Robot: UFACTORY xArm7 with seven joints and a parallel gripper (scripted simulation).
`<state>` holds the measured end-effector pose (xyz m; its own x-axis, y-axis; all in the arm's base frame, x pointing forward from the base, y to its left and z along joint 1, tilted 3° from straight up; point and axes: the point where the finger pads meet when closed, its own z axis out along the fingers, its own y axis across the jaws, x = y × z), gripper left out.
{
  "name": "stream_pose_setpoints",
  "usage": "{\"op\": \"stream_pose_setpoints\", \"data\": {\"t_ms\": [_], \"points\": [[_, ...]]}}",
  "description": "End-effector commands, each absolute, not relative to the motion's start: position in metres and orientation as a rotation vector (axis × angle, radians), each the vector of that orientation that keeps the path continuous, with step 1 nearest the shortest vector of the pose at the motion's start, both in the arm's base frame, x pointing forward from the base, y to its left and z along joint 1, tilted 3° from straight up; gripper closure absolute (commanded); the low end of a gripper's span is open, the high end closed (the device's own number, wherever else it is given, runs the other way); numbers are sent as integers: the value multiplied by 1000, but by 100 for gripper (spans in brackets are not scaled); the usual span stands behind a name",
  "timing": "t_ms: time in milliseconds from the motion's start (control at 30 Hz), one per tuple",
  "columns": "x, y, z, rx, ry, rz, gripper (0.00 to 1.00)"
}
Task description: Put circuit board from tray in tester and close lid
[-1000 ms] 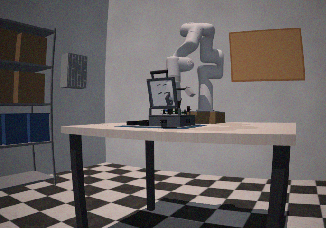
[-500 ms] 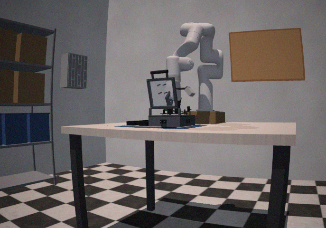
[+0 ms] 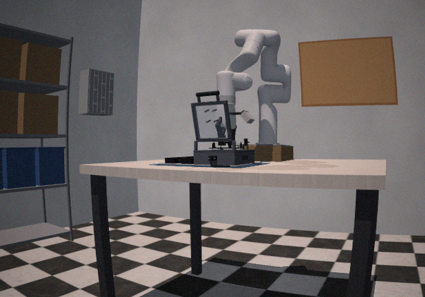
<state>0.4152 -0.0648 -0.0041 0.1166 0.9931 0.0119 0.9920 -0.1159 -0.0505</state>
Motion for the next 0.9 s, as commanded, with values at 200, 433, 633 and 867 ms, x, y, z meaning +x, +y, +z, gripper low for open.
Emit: {"op": "stream_pose_setpoints", "data": {"t_ms": [200,433,633,867], "points": [[418,-66,-2,-2318,-2060,32,21],[418,-66,-2,-2328,-2047,33,21],[418,-66,-2,-2345,-2029,33,21],[417,-66,-3,-2345,-2029,33,21]]}}
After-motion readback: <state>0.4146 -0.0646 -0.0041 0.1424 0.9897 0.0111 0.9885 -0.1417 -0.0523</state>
